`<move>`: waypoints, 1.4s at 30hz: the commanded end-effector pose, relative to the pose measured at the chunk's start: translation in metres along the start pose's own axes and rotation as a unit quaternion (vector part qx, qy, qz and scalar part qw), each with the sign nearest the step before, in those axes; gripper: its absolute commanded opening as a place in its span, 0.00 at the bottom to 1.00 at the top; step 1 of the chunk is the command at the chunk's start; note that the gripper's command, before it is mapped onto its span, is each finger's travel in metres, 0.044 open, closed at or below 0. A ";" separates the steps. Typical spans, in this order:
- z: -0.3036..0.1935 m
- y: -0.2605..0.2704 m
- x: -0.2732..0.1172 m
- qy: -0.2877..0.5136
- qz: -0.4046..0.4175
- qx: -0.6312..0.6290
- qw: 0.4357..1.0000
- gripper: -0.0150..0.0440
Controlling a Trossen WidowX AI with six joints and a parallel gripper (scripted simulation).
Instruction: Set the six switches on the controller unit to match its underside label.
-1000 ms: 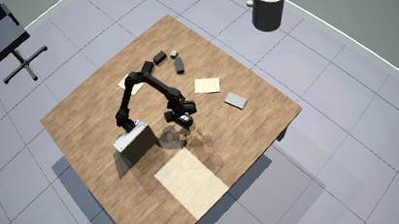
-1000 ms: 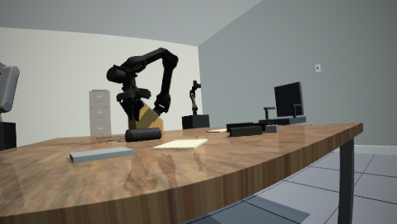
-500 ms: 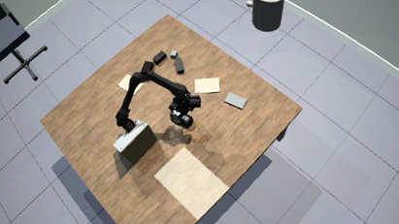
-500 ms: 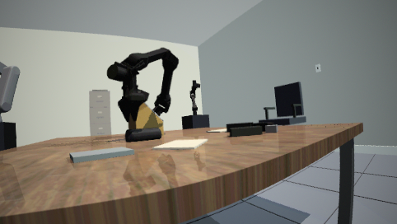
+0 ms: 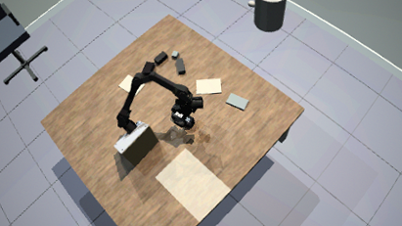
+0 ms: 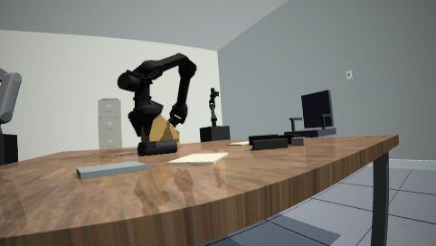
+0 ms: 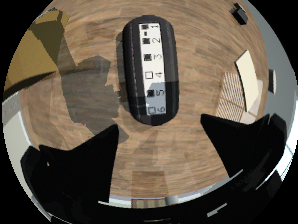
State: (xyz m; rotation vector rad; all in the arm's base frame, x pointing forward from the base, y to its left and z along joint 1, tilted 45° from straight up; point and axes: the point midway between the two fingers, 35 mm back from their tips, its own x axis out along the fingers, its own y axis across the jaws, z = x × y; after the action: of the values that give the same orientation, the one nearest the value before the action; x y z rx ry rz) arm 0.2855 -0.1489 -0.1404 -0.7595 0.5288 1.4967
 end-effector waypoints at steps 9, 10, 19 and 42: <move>0.001 0.001 0.020 -0.003 -0.002 0.005 1.000 1.00; 0.001 0.001 0.022 -0.003 -0.002 0.005 1.000 1.00; 0.001 0.002 0.036 -0.003 -0.002 0.005 1.000 1.00; 0.002 0.002 0.048 -0.003 -0.003 0.005 1.000 0.81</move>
State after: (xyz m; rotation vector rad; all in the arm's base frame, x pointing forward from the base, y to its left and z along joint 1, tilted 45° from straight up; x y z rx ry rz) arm 0.2846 -0.1155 -0.1740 -0.7541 0.5267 1.4950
